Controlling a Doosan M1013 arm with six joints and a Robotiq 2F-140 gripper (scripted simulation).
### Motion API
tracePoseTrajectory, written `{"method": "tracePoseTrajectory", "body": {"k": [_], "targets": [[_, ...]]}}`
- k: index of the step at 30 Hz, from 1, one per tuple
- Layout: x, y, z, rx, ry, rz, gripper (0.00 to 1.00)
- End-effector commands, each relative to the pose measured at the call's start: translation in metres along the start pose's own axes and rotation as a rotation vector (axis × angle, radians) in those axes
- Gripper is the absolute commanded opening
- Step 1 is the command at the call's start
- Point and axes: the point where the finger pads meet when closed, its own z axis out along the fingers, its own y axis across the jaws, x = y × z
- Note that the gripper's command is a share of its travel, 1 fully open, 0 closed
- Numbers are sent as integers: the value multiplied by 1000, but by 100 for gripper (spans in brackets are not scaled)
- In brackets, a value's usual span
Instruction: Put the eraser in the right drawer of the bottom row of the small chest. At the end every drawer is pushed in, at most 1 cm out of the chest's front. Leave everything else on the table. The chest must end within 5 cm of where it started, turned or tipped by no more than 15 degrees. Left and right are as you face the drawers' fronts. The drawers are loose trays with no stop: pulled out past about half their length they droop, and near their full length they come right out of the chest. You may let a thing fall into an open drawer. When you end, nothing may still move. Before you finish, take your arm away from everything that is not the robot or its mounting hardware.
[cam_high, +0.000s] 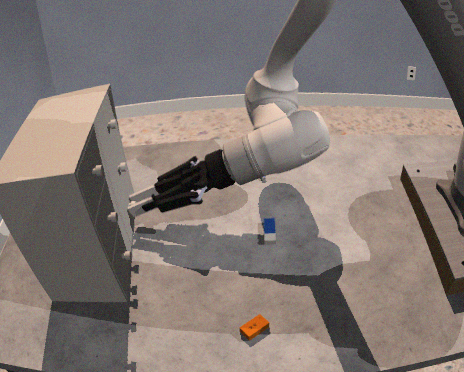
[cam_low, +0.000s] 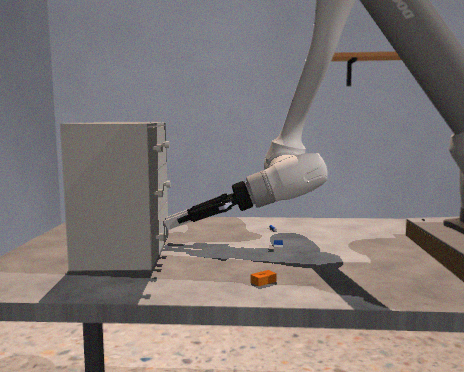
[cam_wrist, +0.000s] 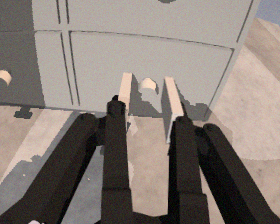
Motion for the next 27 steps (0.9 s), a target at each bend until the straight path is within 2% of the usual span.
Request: {"method": "tracePoseTrajectory", "body": {"k": [1,10,11,27], "targets": [[0,0,0,0,0,0,20],[0,0,0,0,0,0,20],[0,0,0,0,0,0,8],[0,0,0,0,0,0,8]]}}
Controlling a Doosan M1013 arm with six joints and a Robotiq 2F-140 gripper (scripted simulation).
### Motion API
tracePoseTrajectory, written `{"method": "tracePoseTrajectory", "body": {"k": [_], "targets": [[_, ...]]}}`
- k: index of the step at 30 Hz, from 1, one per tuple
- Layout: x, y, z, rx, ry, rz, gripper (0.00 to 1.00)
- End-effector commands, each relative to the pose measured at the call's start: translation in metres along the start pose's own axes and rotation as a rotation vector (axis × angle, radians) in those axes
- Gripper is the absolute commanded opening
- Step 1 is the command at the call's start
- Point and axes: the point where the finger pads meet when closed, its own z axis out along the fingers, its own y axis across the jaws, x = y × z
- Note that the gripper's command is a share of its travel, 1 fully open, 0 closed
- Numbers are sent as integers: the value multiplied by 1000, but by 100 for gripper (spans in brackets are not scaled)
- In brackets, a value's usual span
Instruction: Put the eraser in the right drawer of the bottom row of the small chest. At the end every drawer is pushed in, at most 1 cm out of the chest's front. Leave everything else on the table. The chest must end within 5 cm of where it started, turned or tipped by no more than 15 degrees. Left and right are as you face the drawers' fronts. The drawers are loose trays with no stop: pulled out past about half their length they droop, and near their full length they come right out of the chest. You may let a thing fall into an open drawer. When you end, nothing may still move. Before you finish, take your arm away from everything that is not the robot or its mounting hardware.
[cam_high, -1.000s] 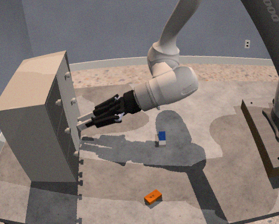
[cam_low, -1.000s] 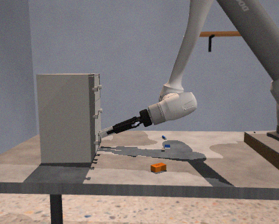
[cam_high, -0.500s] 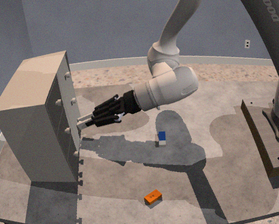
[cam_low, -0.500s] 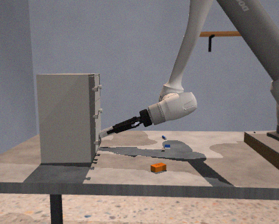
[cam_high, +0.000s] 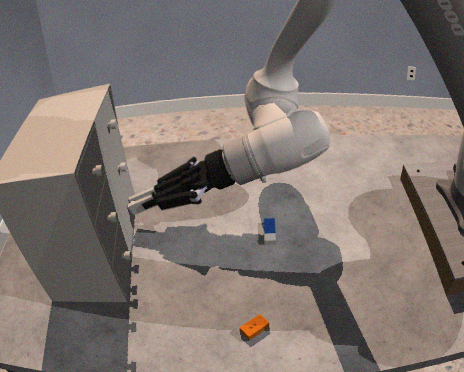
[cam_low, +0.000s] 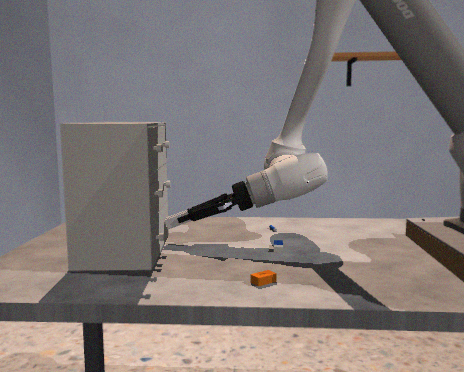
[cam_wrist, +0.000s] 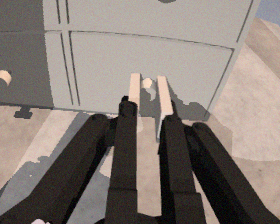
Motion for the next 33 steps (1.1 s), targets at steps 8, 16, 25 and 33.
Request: {"method": "tracePoseTrajectory", "body": {"k": [8,16,25,33], "targets": [[0,0,0,0,0,0,8],[0,0,-1,0,0,0,8],[-2,0,-5,0,0,0,8],[-4,0,-10,0,0,0,8]]}}
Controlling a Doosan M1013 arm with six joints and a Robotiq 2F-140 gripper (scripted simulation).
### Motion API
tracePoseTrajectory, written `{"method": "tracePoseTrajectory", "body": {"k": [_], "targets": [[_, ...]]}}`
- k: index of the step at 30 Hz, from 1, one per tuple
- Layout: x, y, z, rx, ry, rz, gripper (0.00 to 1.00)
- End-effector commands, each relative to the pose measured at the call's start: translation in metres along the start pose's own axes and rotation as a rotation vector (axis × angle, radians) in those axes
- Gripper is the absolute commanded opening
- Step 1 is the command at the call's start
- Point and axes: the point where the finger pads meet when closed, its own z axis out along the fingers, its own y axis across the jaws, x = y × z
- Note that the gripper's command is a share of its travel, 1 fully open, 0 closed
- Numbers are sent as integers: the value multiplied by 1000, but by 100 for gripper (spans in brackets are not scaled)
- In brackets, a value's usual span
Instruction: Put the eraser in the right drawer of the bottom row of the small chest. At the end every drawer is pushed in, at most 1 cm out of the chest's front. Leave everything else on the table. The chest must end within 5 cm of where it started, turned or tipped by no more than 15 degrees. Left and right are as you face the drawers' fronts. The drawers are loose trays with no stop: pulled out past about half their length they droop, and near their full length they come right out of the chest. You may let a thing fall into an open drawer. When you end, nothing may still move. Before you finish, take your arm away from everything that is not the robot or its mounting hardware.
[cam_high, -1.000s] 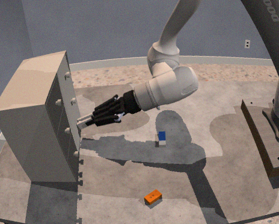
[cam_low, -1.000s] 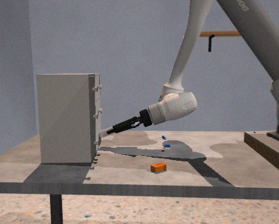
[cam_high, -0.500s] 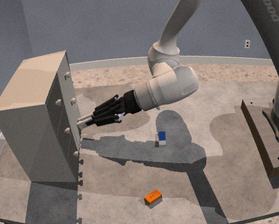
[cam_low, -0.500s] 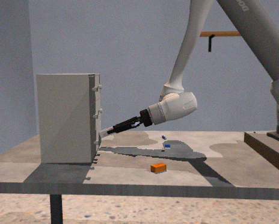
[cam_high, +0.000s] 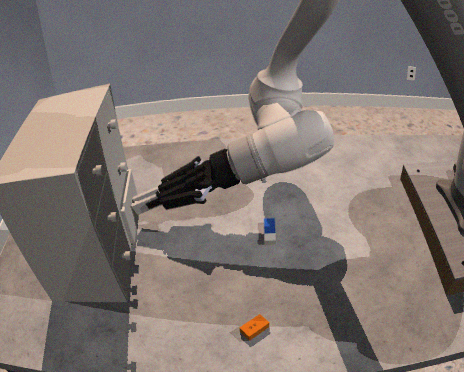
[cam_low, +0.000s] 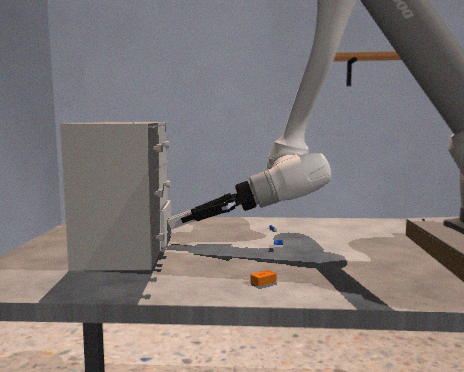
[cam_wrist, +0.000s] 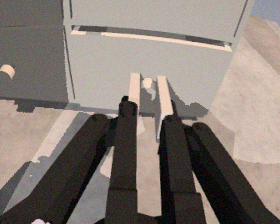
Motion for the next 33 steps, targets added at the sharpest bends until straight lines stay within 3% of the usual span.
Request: {"method": "tracePoseTrajectory", "body": {"k": [1,33], "targets": [[-1,0,-2,0,0,0,8],[-14,0,-39,0,0,0,8]]}}
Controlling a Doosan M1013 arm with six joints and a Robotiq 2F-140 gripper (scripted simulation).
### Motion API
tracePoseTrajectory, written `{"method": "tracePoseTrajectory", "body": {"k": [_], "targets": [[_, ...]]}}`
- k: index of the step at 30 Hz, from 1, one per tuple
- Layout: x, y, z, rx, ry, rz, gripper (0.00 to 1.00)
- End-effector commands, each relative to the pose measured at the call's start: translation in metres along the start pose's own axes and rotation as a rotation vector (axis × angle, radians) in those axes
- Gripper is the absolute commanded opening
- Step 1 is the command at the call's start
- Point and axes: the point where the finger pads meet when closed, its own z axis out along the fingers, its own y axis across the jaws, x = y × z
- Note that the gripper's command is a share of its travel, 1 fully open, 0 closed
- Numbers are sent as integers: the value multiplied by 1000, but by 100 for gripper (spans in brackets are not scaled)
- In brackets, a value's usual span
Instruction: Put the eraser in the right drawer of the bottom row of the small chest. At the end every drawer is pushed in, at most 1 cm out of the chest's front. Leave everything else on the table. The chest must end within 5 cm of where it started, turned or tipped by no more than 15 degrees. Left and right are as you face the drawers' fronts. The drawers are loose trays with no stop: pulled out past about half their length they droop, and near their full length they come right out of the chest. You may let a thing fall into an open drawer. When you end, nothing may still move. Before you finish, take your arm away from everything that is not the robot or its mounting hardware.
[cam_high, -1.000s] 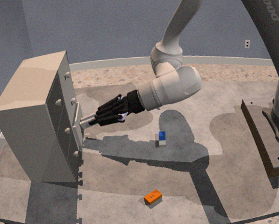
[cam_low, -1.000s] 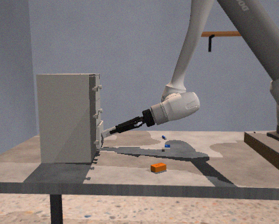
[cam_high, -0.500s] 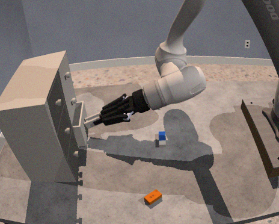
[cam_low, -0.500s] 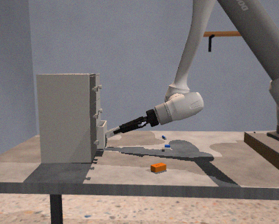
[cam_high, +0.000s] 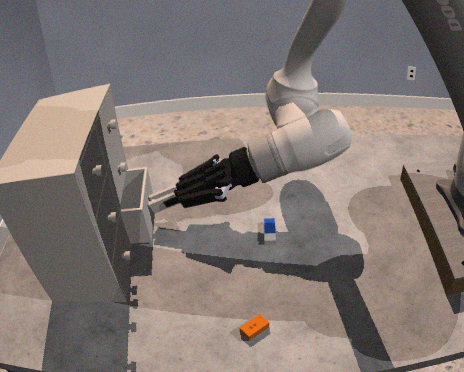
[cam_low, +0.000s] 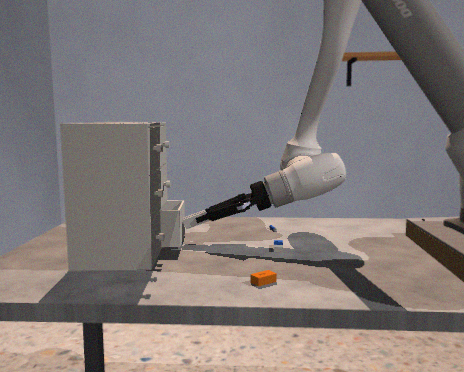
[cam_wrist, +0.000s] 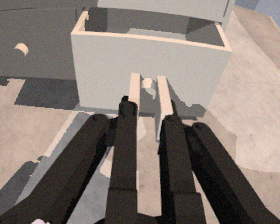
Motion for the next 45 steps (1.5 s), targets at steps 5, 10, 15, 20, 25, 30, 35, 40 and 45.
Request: {"method": "tracePoseTrajectory", "body": {"k": [5,10,15,20,25,30,35,40,45], "targets": [[-3,0,-8,0,0,0,8],[-4,0,-12,0,0,0,8],[-5,0,-15,0,0,0,8],[-6,0,-18,0,0,0,8],[-7,0,-20,0,0,0,8],[-7,0,-20,0,0,0,8],[-7,0,-20,0,0,0,8],[-7,0,-20,0,0,0,8],[-7,0,-20,0,0,0,8]]}}
